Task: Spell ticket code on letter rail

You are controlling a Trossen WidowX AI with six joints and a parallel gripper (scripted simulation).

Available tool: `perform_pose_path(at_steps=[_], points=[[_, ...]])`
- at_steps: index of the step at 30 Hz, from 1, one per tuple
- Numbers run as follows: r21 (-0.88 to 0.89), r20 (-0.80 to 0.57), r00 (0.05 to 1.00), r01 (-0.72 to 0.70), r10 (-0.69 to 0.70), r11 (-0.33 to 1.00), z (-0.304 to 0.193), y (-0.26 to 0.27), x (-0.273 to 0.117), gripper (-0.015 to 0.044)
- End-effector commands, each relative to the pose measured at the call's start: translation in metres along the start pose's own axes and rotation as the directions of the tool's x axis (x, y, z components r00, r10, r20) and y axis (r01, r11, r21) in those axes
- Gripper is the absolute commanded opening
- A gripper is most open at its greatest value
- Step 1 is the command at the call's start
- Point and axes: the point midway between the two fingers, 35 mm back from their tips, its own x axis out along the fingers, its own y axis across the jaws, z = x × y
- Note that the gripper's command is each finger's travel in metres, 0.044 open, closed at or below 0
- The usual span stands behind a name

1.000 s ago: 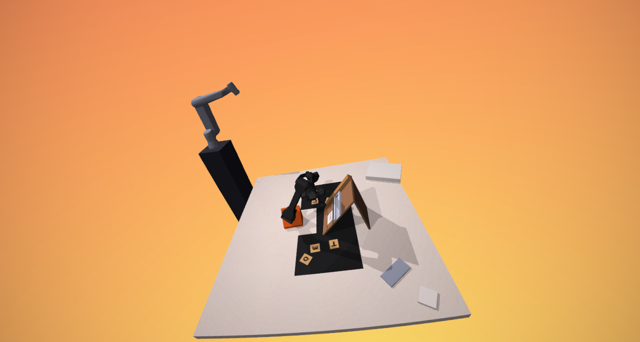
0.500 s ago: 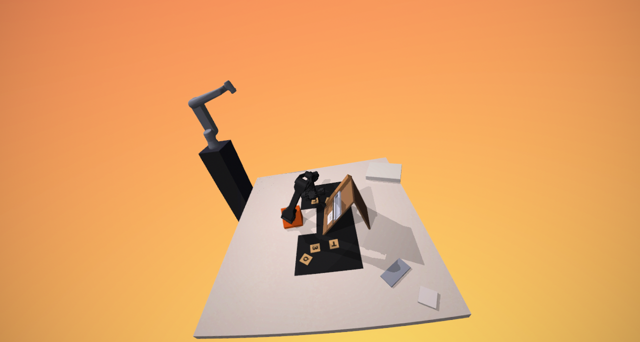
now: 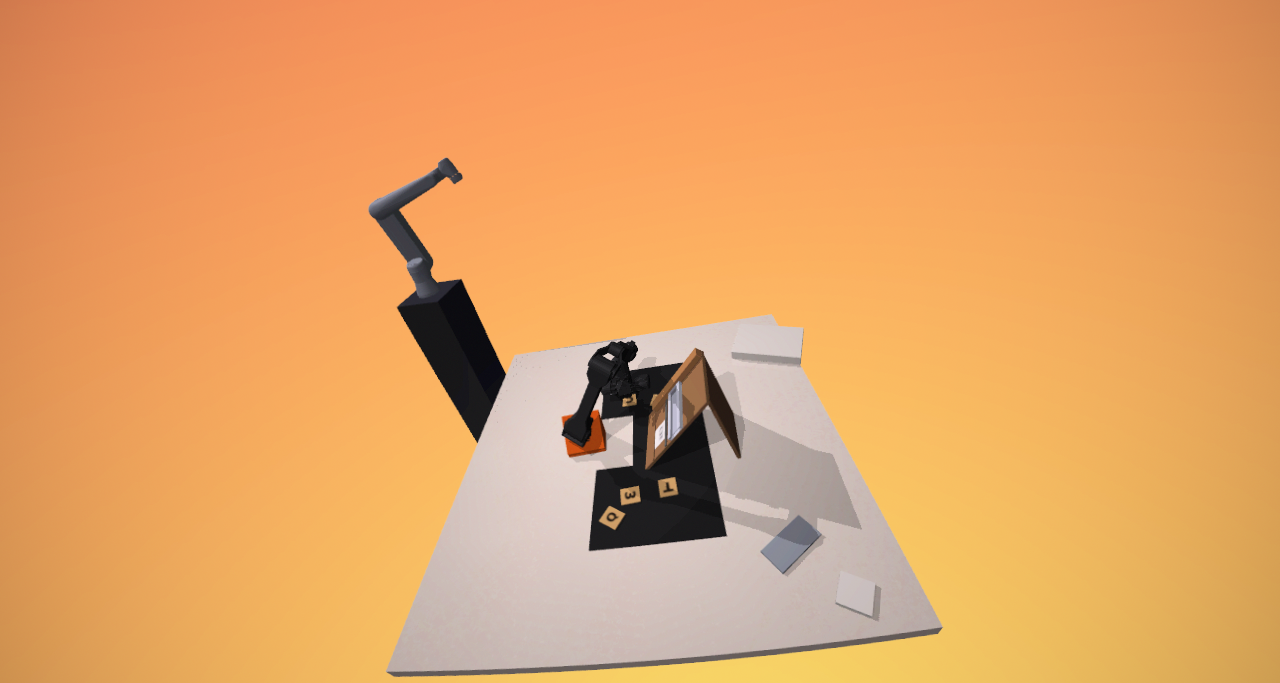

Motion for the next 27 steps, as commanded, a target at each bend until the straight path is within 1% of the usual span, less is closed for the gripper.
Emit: perform_pose_path(at_steps=[1, 27], points=[[0.007, -0.005, 1.000, 0.002, -0.002, 1.000, 0.000, 0.000, -0.003, 0.0000], [0.007, -0.005, 1.000, 0.002, -0.002, 1.000, 0.002, 0.000, -0.015, 0.0000]])
